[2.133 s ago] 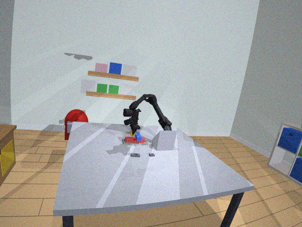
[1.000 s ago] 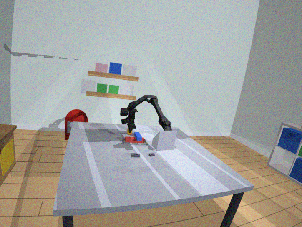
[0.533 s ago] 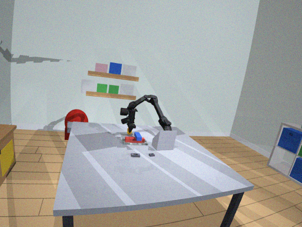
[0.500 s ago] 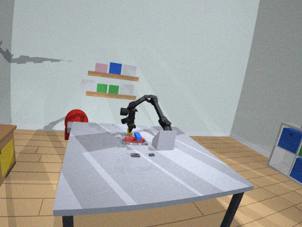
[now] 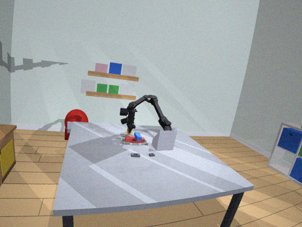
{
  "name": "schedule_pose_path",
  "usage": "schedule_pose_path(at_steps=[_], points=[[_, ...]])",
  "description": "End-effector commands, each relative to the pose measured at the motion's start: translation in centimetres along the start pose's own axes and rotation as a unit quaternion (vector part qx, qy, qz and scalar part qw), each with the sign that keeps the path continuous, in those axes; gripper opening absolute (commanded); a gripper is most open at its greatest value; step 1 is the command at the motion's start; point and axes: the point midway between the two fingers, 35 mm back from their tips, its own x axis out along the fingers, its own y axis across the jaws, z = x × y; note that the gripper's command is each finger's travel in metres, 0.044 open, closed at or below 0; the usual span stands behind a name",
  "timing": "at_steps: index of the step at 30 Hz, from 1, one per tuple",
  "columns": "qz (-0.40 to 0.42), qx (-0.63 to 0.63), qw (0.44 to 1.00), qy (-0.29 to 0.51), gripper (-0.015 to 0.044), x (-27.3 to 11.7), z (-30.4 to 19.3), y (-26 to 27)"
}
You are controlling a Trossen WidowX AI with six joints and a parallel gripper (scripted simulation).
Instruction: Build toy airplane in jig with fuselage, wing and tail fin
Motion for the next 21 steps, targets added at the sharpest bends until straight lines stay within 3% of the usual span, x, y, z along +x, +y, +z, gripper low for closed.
schedule_pose_path(at_steps=[1,21], points=[[-0.001,-0.003,1.000,0.001,0.0065,0.5,0.0,0.1],[-0.002,-0.003,1.000,0.000,0.0065,3.5,-0.1,0.0]])
